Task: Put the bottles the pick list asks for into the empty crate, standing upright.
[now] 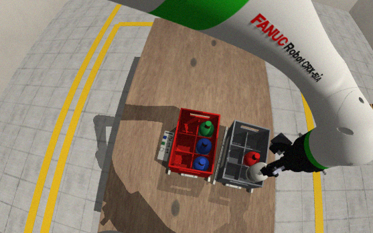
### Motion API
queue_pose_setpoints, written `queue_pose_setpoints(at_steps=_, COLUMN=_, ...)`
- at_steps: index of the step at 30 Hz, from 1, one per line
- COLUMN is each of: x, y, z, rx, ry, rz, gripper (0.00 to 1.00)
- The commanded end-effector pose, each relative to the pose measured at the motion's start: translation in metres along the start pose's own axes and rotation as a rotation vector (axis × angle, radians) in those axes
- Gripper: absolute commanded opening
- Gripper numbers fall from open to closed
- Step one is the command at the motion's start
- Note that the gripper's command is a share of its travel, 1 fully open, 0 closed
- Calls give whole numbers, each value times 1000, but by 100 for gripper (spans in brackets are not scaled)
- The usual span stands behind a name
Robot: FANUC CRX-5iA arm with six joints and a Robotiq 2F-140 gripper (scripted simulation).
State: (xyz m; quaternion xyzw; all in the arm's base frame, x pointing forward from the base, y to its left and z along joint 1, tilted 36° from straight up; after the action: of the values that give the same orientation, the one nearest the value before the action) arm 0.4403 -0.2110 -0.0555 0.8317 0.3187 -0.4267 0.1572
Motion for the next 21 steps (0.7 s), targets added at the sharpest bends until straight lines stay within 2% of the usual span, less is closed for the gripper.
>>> queue_pose_setpoints(at_steps=1, x=-5, y=1, z=0, rx=-1, ry=0, rz=2, gripper=10)
queue_pose_setpoints(at_steps=21, x=-29, y=1, z=0, rx=-1, ry=0, rz=2, gripper=10)
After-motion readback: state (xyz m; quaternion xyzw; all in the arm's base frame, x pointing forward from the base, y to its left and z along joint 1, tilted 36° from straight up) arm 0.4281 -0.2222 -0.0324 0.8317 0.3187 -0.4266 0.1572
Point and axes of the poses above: the point where the finger pads meet when closed, its own x axis out along the fingers, its own y axis across the jaws, z = x × y, the point moved 1 cm from there along -x, back along the fingers, and after that the axes turned 3 degrees about x, right-handed, at the moved point
